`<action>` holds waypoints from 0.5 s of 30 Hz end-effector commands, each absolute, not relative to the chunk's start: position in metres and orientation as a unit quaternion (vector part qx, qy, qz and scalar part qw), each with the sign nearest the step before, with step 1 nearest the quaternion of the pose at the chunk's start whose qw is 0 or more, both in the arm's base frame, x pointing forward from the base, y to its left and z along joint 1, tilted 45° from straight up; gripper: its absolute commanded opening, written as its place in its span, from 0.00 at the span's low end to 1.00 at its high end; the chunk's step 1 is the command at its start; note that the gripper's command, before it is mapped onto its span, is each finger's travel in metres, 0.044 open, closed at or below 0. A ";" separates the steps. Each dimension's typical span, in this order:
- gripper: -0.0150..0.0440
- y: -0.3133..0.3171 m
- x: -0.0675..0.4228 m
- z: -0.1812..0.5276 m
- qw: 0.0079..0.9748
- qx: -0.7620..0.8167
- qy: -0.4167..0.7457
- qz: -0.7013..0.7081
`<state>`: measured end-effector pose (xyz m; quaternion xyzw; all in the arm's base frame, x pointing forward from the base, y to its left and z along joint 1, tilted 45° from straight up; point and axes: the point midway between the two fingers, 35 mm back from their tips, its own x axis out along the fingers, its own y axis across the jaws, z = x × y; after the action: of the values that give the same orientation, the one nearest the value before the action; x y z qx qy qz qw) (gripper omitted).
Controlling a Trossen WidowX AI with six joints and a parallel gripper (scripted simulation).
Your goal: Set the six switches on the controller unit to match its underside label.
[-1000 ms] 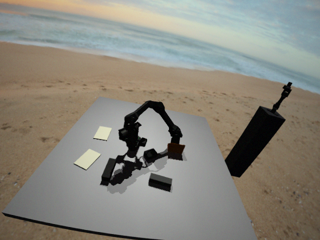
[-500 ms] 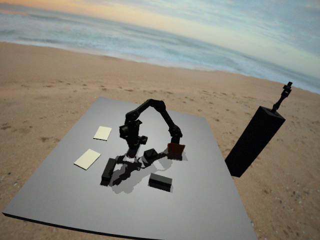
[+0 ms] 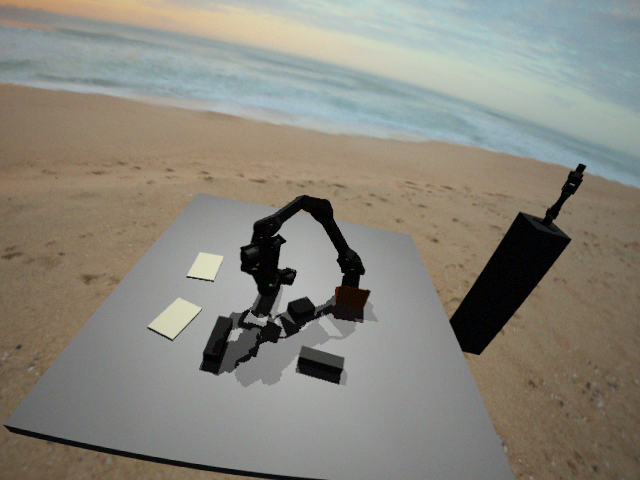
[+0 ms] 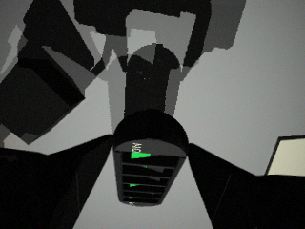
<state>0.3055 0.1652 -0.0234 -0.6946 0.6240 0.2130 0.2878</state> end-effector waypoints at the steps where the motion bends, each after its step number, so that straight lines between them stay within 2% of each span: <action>1: 0.82 0.165 0.304 -0.018 0.290 -0.694 0.622 0.218; 15: 0.82 0.165 0.303 -0.006 0.299 -0.691 0.618 0.228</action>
<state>0.3039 0.1656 -0.0110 -0.6912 0.6195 0.2239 0.2972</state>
